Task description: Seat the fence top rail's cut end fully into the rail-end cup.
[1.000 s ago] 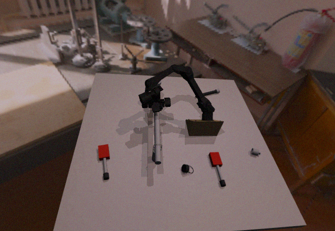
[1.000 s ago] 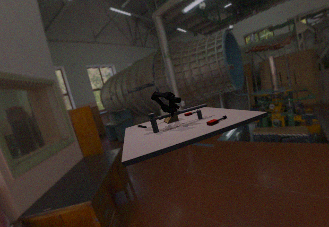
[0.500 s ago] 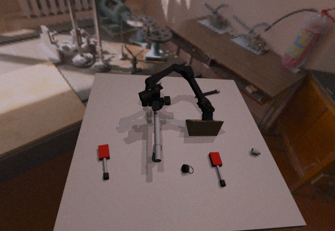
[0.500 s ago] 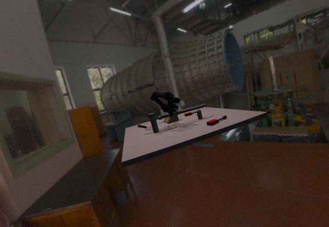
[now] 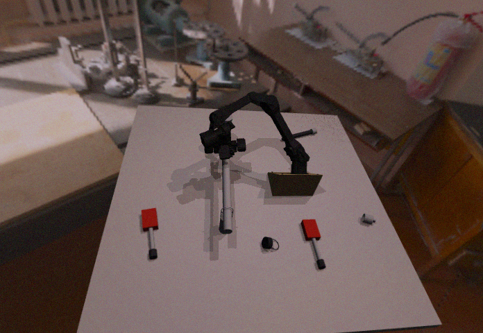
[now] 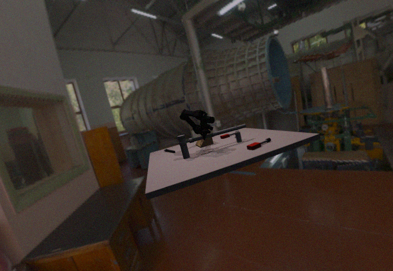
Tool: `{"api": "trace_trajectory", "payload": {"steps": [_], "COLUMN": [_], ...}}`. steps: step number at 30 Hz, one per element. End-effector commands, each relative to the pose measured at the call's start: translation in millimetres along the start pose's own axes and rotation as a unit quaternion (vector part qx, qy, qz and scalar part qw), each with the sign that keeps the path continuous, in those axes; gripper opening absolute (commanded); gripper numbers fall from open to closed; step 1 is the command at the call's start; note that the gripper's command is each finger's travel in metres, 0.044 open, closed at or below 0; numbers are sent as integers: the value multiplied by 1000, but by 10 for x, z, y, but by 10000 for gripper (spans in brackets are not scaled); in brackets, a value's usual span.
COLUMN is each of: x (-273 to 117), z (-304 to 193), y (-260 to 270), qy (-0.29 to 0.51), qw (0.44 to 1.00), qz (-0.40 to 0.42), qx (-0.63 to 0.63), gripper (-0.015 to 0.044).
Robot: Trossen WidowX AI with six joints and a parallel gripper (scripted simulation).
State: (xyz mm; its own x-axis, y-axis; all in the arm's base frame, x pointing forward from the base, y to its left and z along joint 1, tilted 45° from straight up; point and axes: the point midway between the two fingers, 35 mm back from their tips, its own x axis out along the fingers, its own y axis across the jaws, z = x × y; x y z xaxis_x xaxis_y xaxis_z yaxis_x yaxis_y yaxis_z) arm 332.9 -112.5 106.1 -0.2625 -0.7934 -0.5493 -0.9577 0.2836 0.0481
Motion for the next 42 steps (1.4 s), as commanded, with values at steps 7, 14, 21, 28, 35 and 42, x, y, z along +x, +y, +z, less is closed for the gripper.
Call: {"api": "trace_trajectory", "payload": {"steps": [7, 14, 21, 28, 35, 42], "x": [-78, -362, -468, -833, -833, -833], "z": [52, 242, 287, 288, 288, 288], "y": [4, 44, 62, 128, 128, 128], "qy": [-2, -8, -10, -32, -32, -32], "qw": [1000, 999, 999, 995, 995, 995], "qz": [-6, -25, -37, -83, -83, -83], "qx": [-4, -23, -30, -35, -35, -35], "gripper": [341, 440, 440, 440, 440, 440]}}
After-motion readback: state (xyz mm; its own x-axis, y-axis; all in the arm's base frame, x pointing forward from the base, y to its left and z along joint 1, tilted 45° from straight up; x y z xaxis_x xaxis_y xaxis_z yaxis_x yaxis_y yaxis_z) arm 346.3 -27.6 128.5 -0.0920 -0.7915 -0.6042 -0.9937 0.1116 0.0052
